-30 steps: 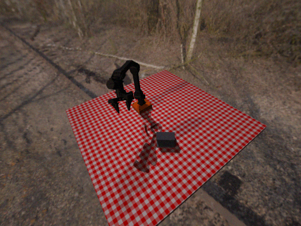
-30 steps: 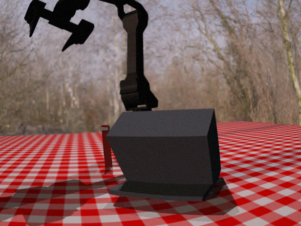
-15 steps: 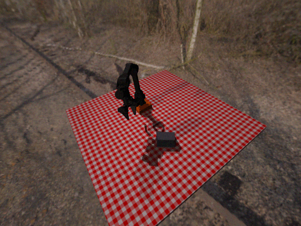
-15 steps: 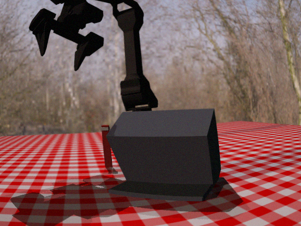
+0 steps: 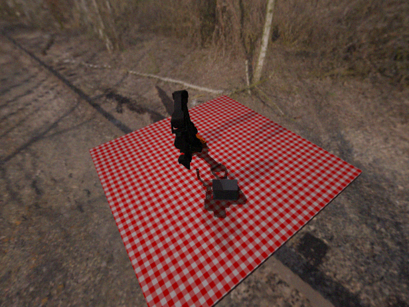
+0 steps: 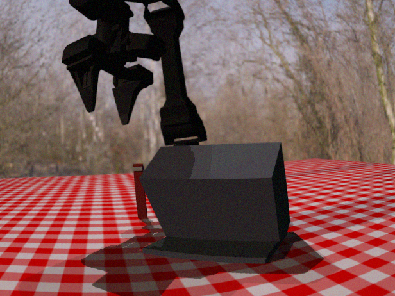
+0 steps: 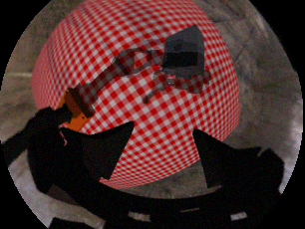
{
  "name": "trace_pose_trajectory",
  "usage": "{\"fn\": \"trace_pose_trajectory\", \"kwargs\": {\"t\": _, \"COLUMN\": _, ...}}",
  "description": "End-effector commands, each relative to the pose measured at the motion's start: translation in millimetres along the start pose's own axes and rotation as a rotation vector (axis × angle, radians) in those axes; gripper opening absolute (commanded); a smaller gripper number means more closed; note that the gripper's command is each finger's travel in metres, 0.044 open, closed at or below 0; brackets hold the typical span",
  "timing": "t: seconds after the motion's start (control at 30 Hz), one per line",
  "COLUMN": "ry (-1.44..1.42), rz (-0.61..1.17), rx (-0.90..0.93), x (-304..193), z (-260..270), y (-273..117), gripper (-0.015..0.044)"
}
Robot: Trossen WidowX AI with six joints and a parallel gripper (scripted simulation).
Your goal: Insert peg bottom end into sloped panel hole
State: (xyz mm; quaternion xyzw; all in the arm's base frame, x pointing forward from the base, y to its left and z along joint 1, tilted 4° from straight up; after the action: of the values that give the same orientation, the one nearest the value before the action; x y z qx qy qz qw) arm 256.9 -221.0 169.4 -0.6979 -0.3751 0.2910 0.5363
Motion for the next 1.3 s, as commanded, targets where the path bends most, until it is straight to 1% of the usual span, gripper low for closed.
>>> {"fn": "trace_pose_trajectory", "kwargs": {"t": 0.0, "ry": -0.088, "rz": 0.011, "rx": 0.068, "x": 10.9, "z": 6.5, "y": 14.8, "gripper": 0.044}}
{"fn": "trace_pose_trajectory", "kwargs": {"t": 0.33, "ry": -0.317, "rz": 0.036, "rx": 0.218, "x": 36.5, "z": 21.8, "y": 45.0, "gripper": 0.044}}
{"fn": "trace_pose_trajectory", "kwargs": {"t": 0.57, "ry": -0.321, "rz": 0.037, "rx": 0.221, "x": 36.7, "z": 22.4, "y": 48.1, "gripper": 0.044}}
{"fn": "trace_pose_trajectory", "kwargs": {"t": 1.27, "ry": -0.321, "rz": 0.037, "rx": 0.221, "x": 33.5, "z": 27.6, "y": 81.6, "gripper": 0.044}}
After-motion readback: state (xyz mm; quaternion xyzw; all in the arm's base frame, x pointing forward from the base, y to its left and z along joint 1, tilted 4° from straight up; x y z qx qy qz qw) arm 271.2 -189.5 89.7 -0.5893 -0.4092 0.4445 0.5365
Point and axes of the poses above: the point midway between the two fingers, 35 mm back from their tips, its own y axis out along the fingers, its own z axis across the jaws, x = y × z, the point moved 1 cm from there along -y, back along the fingers, and after that the axes turned 12 degrees about -y, right-handed, at the moved point
